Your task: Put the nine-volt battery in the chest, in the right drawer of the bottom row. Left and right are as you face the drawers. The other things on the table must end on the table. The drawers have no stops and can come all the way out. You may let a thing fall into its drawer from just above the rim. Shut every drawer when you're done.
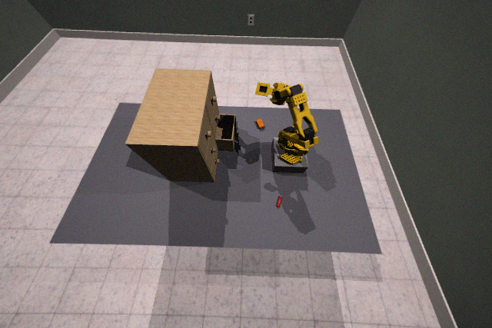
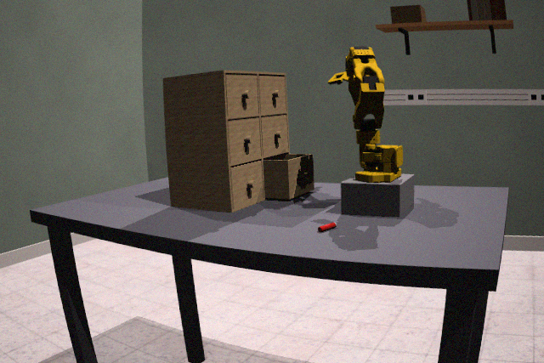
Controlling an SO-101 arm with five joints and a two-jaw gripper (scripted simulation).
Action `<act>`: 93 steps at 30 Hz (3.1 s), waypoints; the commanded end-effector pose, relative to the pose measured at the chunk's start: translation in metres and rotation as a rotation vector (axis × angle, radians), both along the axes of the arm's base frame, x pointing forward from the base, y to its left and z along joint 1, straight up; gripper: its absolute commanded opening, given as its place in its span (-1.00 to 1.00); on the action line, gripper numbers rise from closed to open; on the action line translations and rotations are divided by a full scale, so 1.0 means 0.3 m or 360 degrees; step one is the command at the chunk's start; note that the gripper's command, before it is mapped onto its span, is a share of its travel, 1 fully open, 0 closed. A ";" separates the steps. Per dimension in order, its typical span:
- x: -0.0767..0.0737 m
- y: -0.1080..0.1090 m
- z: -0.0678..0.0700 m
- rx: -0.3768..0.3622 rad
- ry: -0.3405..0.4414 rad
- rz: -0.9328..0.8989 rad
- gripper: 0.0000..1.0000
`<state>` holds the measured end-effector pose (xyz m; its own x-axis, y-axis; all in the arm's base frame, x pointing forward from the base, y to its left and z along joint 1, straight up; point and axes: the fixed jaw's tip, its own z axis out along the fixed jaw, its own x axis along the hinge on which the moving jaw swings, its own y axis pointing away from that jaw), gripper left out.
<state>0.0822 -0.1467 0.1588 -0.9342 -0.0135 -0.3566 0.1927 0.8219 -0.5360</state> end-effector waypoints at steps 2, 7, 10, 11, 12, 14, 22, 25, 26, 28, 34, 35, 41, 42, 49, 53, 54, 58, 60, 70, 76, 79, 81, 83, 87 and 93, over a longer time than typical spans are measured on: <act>0.004 -0.026 -0.016 -0.0017 0.0158 0.0169 -0.41; 0.010 -0.047 -0.047 -0.0010 0.0323 0.0366 -0.41; 0.013 -0.059 -0.066 -0.0004 0.0418 0.0488 -0.41; 0.014 -0.062 -0.073 -0.0002 0.0448 0.0529 -0.41; 0.014 -0.062 -0.073 -0.0002 0.0448 0.0529 -0.41; 0.015 -0.066 -0.080 0.0000 0.0478 0.0570 -0.41; 0.022 -0.094 -0.136 0.0020 0.0705 0.0913 -0.41; 0.025 -0.103 -0.159 0.0028 0.0782 0.1046 -0.41; 0.025 -0.106 -0.166 0.0031 0.0807 0.1091 -0.41; 0.026 -0.111 -0.182 0.0037 0.0855 0.1181 -0.41; 0.028 -0.122 -0.214 0.0048 0.0945 0.1366 -0.41; 0.029 -0.124 -0.222 0.0051 0.0966 0.1413 -0.41; 0.030 -0.136 -0.272 0.0067 0.1083 0.1698 -0.41; 0.030 -0.137 -0.280 0.0069 0.1100 0.1747 -0.41; 0.030 -0.144 -0.324 0.0079 0.1178 0.1992 -0.41; 0.030 -0.147 -0.360 0.0085 0.1230 0.2192 -0.41; 0.030 -0.148 -0.369 0.0086 0.1241 0.2243 -0.41; 0.028 -0.148 -0.406 0.0089 0.1280 0.2446 -0.41; 0.027 -0.148 -0.424 0.0088 0.1296 0.2549 -0.41; 0.022 -0.141 -0.500 0.0078 0.1329 0.2966 -0.41; 0.018 -0.135 -0.533 0.0067 0.1328 0.3149 -0.41; 0.018 -0.135 -0.533 0.0067 0.1328 0.3149 -0.41; 0.018 -0.135 -0.533 0.0067 0.1328 0.3149 -0.41; 0.018 -0.135 -0.533 0.0067 0.1328 0.3149 -0.41; 0.018 -0.135 -0.533 0.0067 0.1328 0.3149 -0.41; 0.018 -0.135 -0.533 0.0067 0.1328 0.3149 -0.41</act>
